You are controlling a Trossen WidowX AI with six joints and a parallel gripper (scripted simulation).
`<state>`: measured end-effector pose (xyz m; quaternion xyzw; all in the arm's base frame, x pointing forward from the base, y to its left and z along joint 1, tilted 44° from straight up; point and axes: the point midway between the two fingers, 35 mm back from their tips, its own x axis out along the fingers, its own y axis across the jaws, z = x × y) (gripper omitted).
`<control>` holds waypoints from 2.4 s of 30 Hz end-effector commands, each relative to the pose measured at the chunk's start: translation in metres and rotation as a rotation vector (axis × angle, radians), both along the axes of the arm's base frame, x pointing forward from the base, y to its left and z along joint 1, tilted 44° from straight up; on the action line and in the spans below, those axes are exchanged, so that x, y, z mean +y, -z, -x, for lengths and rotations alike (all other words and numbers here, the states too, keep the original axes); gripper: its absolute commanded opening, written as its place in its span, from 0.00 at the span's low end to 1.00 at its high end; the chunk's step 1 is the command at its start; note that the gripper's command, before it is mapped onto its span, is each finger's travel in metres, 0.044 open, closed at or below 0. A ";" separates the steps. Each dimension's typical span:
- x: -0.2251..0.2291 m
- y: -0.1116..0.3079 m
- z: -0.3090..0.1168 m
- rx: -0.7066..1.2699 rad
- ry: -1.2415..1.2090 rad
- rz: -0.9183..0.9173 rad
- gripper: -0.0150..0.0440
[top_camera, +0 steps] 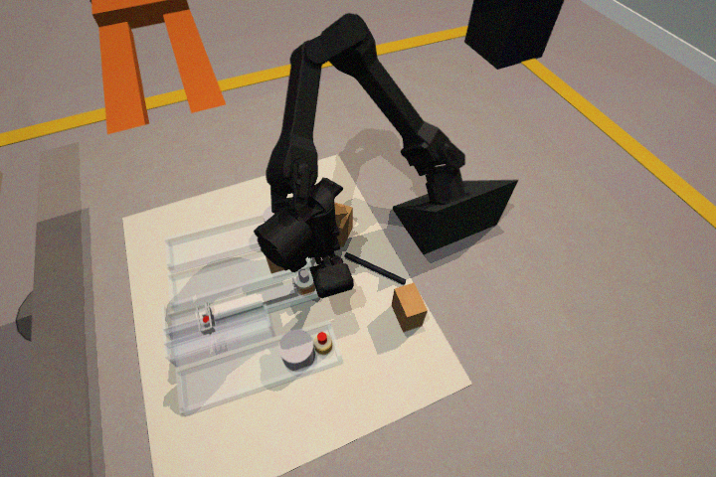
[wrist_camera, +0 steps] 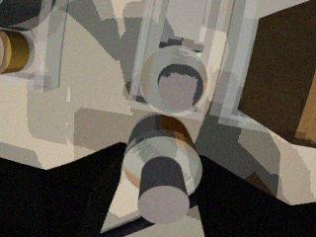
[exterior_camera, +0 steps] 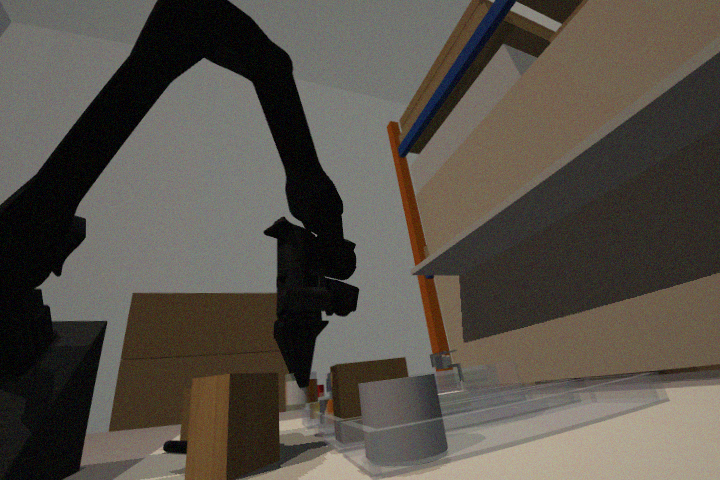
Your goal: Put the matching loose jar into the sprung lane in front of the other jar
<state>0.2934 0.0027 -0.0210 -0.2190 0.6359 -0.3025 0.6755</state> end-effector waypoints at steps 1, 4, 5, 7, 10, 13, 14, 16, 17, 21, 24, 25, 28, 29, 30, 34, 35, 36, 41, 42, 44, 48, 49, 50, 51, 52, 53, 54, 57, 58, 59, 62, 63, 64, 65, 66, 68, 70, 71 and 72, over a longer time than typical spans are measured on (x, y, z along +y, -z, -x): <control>-0.001 0.000 -0.002 0.002 -0.003 0.006 0.25; -0.001 0.000 -0.003 0.002 -0.003 0.006 0.25; -0.001 0.000 -0.004 0.002 -0.003 0.006 0.25; -0.001 0.000 -0.004 0.002 -0.003 0.006 0.25; -0.001 0.000 -0.006 0.002 -0.003 0.006 0.25; -0.001 0.000 -0.007 0.002 -0.003 0.006 0.25; -0.001 0.000 -0.007 0.002 -0.003 0.006 0.25; -0.002 0.000 -0.008 0.002 -0.003 0.006 0.25; -0.002 0.000 -0.008 0.002 -0.003 0.006 0.25; -0.002 0.000 -0.010 0.002 -0.003 0.006 0.25; -0.002 0.000 -0.011 0.001 -0.003 0.006 0.25; -0.002 0.000 -0.011 0.001 -0.003 0.006 0.25; -0.002 0.000 -0.012 0.001 -0.003 0.006 0.25; -0.002 0.000 -0.013 0.001 -0.003 0.006 0.25; -0.002 0.000 -0.013 0.001 -0.003 0.006 0.25; -0.002 0.000 -0.014 0.001 -0.003 0.006 0.25; -0.002 0.000 -0.015 0.001 -0.003 0.006 0.25; -0.002 -0.001 -0.015 0.001 -0.003 0.006 0.25; -0.003 -0.001 -0.017 0.001 -0.003 0.006 0.25; -0.003 -0.001 -0.017 0.001 -0.003 0.006 0.25; -0.003 -0.001 -0.018 0.001 -0.003 0.006 0.25; -0.003 -0.001 -0.020 0.001 -0.003 0.006 0.25; -0.003 -0.001 -0.020 0.001 -0.003 0.006 0.25; -0.003 -0.001 -0.020 0.001 -0.003 0.006 0.25; -0.003 -0.001 -0.021 0.001 -0.003 0.006 0.25; -0.003 -0.001 -0.021 0.001 -0.003 0.006 0.25; -0.003 -0.001 -0.021 0.001 -0.003 0.006 0.25; -0.003 -0.001 -0.022 0.001 -0.003 0.006 0.25; -0.004 -0.002 -0.023 0.001 -0.003 0.006 0.25; -0.004 -0.002 -0.023 0.001 -0.003 0.006 0.25; -0.004 -0.002 -0.024 0.001 -0.003 0.006 0.25; -0.004 -0.002 -0.025 0.001 -0.003 0.006 0.25; -0.004 -0.002 -0.025 0.001 -0.003 0.006 0.25; -0.004 -0.002 -0.025 0.001 -0.003 0.006 0.25; -0.004 -0.002 -0.026 0.001 -0.003 0.006 0.25; -0.004 -0.002 -0.026 0.000 -0.003 0.006 0.25; -0.004 -0.002 -0.027 0.000 -0.003 0.006 0.25; -0.004 -0.002 -0.028 0.000 -0.003 0.006 0.25; -0.004 -0.002 -0.028 0.000 -0.003 0.006 0.25; -0.004 -0.003 -0.028 0.000 -0.003 0.006 0.25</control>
